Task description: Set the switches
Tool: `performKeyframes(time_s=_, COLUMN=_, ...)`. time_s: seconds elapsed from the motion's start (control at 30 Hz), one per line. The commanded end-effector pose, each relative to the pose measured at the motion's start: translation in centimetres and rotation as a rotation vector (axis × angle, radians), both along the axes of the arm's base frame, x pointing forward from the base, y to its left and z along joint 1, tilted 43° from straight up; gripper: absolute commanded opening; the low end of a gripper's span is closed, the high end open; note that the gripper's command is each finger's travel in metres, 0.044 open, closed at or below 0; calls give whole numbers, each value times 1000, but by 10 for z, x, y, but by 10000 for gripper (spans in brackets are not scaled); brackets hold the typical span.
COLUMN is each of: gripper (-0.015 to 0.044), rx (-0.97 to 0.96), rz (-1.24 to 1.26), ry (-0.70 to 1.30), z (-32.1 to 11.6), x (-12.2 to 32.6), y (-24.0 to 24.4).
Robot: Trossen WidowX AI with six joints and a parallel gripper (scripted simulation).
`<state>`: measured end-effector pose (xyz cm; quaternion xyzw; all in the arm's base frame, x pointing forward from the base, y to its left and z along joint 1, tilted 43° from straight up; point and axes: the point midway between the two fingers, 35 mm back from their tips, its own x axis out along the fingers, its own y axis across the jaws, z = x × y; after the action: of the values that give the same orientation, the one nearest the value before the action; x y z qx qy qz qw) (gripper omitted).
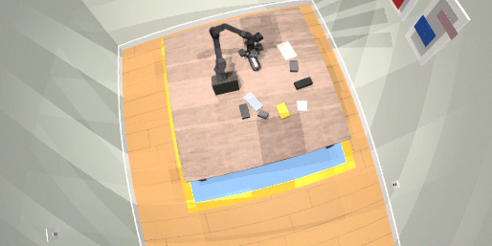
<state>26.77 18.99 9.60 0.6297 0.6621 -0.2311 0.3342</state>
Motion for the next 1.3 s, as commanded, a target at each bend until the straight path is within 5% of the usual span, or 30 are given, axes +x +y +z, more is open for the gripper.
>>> performKeyframes(time_s=0.0, gripper=335, rx=0, rz=-4, ry=-6, z=3, x=2, y=-4)
performKeyframes(time_s=1.27, gripper=335, rx=-2, rz=-4, ry=-6, z=10, x=4, y=-34)
